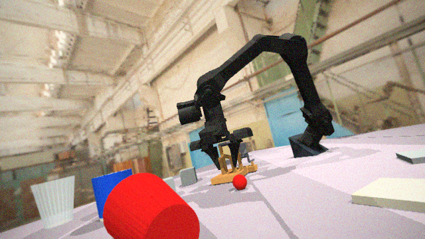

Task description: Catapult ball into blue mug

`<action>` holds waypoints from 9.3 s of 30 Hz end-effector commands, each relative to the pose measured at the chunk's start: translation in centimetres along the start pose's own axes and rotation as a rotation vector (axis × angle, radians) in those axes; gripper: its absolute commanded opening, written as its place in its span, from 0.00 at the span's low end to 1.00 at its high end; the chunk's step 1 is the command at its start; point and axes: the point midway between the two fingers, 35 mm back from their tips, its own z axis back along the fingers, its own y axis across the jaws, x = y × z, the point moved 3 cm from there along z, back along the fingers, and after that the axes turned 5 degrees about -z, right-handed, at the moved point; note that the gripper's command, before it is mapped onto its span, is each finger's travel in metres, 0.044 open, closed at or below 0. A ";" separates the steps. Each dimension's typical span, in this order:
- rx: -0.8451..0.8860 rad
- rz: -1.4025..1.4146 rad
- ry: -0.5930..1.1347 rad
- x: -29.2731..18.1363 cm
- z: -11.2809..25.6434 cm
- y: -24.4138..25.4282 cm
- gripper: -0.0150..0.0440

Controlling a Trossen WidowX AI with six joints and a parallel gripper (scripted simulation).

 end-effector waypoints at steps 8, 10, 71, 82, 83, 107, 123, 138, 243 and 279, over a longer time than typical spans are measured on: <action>0.000 0.001 0.000 0.0 0.1 0.0 0.39; 0.000 0.001 0.000 0.0 0.1 0.0 0.48; -0.005 -0.008 -0.007 0.0 2.0 -0.1 1.00; -0.004 -0.008 -0.008 0.0 0.2 0.0 1.00; -0.004 -0.008 -0.008 -0.1 0.0 0.0 1.00; -0.006 -0.001 -0.003 0.0 1.1 0.0 0.32; -0.006 -0.255 -0.005 -0.1 4.9 0.0 0.25; -0.003 -0.761 -0.009 -0.3 4.7 -1.5 0.25; -0.004 -0.783 -0.009 -0.7 3.5 -2.1 1.00; -0.005 -0.776 -0.006 -0.7 0.0 -2.0 0.56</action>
